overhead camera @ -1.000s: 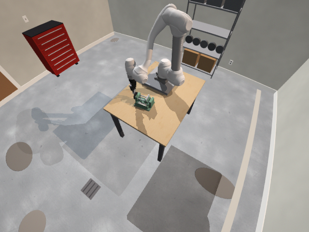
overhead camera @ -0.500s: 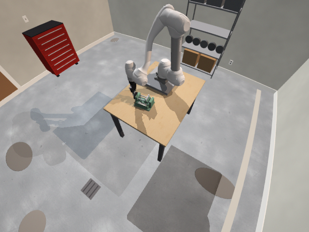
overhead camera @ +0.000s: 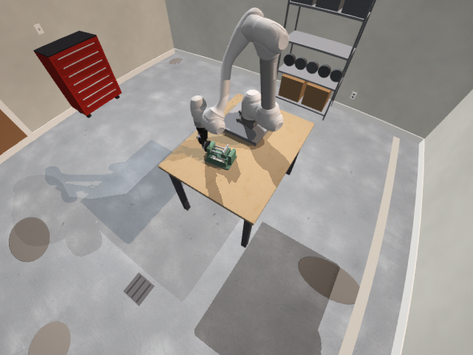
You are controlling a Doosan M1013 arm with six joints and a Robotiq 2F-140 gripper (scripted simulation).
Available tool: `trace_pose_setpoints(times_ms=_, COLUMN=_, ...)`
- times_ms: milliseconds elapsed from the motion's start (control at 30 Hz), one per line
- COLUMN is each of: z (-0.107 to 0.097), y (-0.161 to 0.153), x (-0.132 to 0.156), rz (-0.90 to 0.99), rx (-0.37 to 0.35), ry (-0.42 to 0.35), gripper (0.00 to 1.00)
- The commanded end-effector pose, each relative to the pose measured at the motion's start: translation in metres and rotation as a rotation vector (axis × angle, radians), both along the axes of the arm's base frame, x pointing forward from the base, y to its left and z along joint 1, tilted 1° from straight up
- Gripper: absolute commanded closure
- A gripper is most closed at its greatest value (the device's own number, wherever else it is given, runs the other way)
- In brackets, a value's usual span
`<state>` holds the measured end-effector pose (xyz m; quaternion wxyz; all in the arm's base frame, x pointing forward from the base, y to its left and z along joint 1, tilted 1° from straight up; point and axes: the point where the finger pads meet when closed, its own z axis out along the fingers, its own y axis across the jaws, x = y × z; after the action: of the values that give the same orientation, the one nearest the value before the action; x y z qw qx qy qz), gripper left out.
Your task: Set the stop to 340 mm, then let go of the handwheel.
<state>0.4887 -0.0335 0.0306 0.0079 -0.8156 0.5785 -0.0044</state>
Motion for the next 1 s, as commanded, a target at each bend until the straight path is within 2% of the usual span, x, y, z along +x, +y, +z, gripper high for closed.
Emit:
trace_pose_setpoints(times_ms=0, z=-0.003, y=0.005, x=0.01, rz=0.002, rx=0.002, ry=-0.001, gripper=0.96)
trace_pose_setpoints(times_ms=233, z=0.0, y=0.009, x=0.022, rz=0.002, rx=0.002, ry=-0.001, gripper=0.96)
trace_pose_setpoints(times_ms=500, z=0.017, y=0.014, x=0.035, rz=0.002, rx=0.002, ry=-0.001, gripper=0.96)
trace_pose_setpoints(times_ms=967, z=0.042, y=0.013, x=0.033, rz=0.002, rx=0.002, ry=-0.001, gripper=0.96)
